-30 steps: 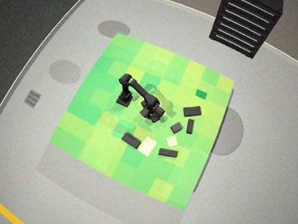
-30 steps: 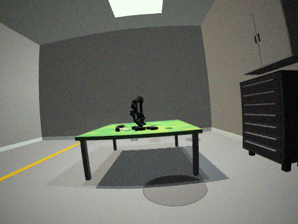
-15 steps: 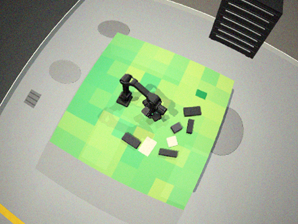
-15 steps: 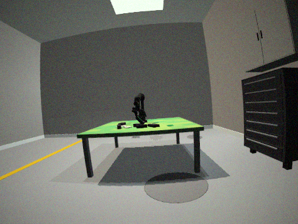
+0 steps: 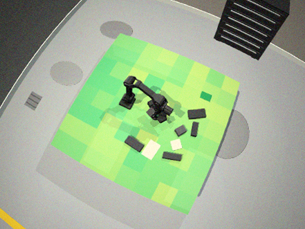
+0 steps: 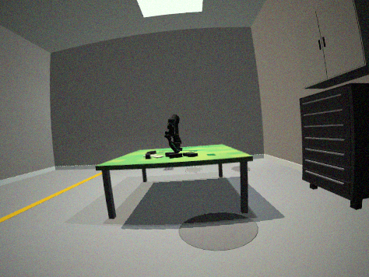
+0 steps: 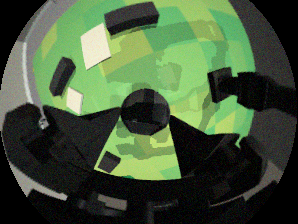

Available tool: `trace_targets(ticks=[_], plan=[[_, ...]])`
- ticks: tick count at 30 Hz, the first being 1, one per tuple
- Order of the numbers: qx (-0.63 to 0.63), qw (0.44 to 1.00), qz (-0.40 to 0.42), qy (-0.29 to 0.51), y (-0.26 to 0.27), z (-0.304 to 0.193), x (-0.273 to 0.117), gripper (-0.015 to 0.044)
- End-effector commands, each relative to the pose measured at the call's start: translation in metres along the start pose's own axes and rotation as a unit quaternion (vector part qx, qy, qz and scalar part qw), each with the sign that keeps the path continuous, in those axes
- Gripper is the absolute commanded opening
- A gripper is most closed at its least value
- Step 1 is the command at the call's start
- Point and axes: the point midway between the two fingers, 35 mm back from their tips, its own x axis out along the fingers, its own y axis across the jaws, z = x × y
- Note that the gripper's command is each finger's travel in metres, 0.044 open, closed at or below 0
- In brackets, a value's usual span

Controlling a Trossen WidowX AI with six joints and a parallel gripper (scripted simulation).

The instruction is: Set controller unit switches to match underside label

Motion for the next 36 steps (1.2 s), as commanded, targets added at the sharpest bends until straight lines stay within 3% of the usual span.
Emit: trace_targets(ticks=[1,36], plan=[[-0.002,1.0,0.002,0.004,0.001,-0.009,-0.002,0.0338],[-0.002,0.999,0.002,-0.033,0.001,-0.037,-0.014,0.0338]])
